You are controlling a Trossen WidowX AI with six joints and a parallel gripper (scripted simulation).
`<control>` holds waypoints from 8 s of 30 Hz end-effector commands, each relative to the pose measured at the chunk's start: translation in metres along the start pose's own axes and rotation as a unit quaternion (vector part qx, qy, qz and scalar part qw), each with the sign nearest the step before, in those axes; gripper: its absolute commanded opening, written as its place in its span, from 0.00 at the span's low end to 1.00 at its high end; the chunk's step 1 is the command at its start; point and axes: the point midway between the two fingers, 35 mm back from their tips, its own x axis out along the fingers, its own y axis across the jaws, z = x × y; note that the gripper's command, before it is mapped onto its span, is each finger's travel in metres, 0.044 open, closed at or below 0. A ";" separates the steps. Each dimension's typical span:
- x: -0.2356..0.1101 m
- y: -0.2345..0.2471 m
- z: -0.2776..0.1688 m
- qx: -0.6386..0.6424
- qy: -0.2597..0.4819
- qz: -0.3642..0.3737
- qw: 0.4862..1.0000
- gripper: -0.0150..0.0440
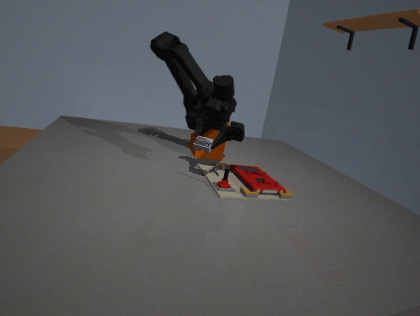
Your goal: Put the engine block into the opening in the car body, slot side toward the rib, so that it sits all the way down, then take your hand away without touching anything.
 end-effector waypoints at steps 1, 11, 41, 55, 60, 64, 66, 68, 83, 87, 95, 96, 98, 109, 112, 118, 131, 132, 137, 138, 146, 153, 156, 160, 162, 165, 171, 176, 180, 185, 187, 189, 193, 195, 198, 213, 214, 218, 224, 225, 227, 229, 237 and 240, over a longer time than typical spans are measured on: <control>0.003 -0.002 -0.007 -0.007 -0.004 0.001 1.000 0.25; 0.015 -0.002 -0.021 -0.007 -0.004 0.001 1.000 0.25; 0.053 -0.004 -0.063 0.006 0.036 0.000 0.999 0.25; 0.054 -0.005 -0.064 0.004 0.038 -0.002 0.999 0.57; 0.054 -0.005 -0.064 0.004 0.038 -0.002 0.999 0.79; 0.054 -0.005 -0.064 0.004 0.038 -0.002 0.999 0.97; 0.054 -0.005 -0.064 0.004 0.038 -0.002 0.999 1.00; 0.054 -0.005 -0.064 0.004 0.038 -0.002 0.999 1.00; 0.054 -0.005 -0.064 0.005 0.038 -0.002 0.999 1.00; 0.054 -0.005 -0.064 0.005 0.038 -0.002 0.999 1.00; 0.054 -0.005 -0.064 0.005 0.038 -0.002 0.999 1.00; 0.054 -0.005 -0.064 0.005 0.038 -0.002 0.999 1.00; 0.054 -0.005 -0.064 0.005 0.038 -0.002 0.999 1.00; 0.054 -0.005 -0.064 0.005 0.039 -0.002 0.999 1.00; 0.054 -0.005 -0.064 0.005 0.039 -0.002 0.999 1.00; 0.049 0.014 -0.045 0.034 0.016 0.020 0.999 1.00; 0.055 0.051 -0.046 -0.082 0.062 0.065 0.993 1.00; 0.057 0.053 -0.046 -0.097 0.067 0.069 0.991 1.00; 0.064 0.063 -0.043 -0.169 0.092 0.092 0.977 1.00; 0.065 0.065 -0.043 -0.183 0.097 0.097 0.974 1.00; 0.070 0.072 -0.039 -0.293 0.138 0.138 0.936 1.00; 0.069 0.070 -0.034 -0.383 0.176 0.176 0.890 1.00; 0.067 0.065 -0.032 -0.421 0.194 0.189 0.866 1.00; 0.064 0.057 -0.027 -0.468 0.218 0.208 0.831 1.00; 0.061 0.051 -0.025 -0.491 0.230 0.217 0.812 1.00; 0.057 0.042 -0.020 -0.524 0.247 0.231 0.781 1.00; 0.046 0.018 -0.010 -0.586 0.281 0.261 0.714 1.00; 0.035 -0.003 -0.001 -0.625 0.304 0.283 0.661 1.00; 0.035 -0.004 -0.001 -0.626 0.305 0.283 0.659 1.00; 0.001 0.019 0.006 -0.626 0.305 0.285 0.659 1.00; -0.001 0.020 0.006 -0.626 0.305 0.285 0.659 1.00; 0.000 0.020 0.004 -0.626 0.305 0.285 0.659 1.00; 0.020 0.019 -0.018 -0.626 0.305 0.284 0.659 1.00; 0.020 0.019 -0.018 -0.626 0.305 0.284 0.659 1.00; 0.023 0.020 -0.022 -0.626 0.305 0.284 0.659 1.00; 0.040 0.020 -0.041 -0.626 0.305 0.284 0.659 1.00; 0.041 0.019 -0.042 -0.626 0.305 0.284 0.659 1.00; 0.045 0.019 -0.047 -0.626 0.305 0.284 0.659 1.00; 0.051 0.019 -0.055 -0.627 0.305 0.283 0.659 1.00; 0.052 0.019 -0.055 -0.627 0.305 0.283 0.659 1.00; 0.052 0.019 -0.055 -0.627 0.305 0.283 0.659 0.96; 0.052 0.019 -0.055 -0.627 0.305 0.283 0.659 0.87; 0.052 0.019 -0.055 -0.627 0.305 0.283 0.659 0.68; 0.052 0.019 -0.055 -0.627 0.305 0.283 0.659 0.64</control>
